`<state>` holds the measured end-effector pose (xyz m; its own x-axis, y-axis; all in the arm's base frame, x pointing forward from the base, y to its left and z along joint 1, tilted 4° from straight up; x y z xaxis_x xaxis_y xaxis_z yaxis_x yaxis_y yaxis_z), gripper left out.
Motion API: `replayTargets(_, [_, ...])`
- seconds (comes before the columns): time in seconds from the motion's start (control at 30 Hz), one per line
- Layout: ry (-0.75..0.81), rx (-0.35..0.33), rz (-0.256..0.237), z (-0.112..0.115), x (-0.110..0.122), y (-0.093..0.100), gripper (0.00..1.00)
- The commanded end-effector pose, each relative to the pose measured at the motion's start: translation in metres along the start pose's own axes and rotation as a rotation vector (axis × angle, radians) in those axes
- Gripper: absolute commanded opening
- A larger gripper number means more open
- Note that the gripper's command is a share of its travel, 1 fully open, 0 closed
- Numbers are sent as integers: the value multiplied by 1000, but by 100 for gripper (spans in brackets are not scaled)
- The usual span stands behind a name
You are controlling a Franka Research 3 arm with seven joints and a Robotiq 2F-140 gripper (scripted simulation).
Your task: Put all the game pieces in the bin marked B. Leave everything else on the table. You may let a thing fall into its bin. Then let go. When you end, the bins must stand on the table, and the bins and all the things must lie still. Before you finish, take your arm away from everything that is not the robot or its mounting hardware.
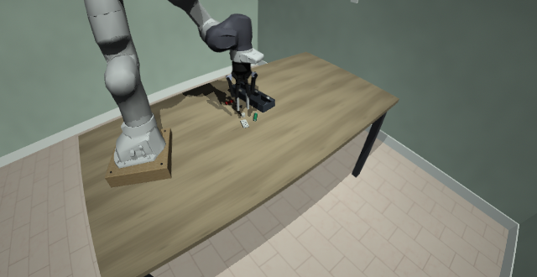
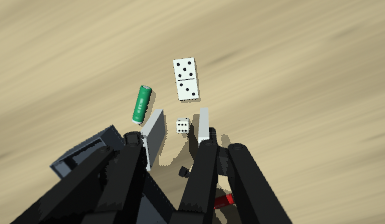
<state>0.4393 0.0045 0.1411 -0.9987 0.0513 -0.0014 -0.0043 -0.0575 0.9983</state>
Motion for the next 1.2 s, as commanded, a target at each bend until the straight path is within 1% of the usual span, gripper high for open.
replayTargets(0.0, [78,-12,-14,-20,4,1,25])
replayTargets(0.03, [78,-12,-14,-20,4,1,25])
replayTargets(0.1, [78,-12,-14,-33,9,1,25])
replayTargets(0.17, [78,-12,-14,-35,9,1,25])
replayTargets(1.17, [78,-12,-14,-31,7,1,25])
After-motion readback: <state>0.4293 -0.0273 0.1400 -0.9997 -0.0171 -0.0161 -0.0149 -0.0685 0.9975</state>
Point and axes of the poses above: the point where the finger pads meet when closed, its own y axis back along the fingers, its own x axis across the jaws, z = x × y, the point moved 8 cm from there along y, back along the fingers, and after that the axes turned 11 degrees about y, right-handed, at the moved point
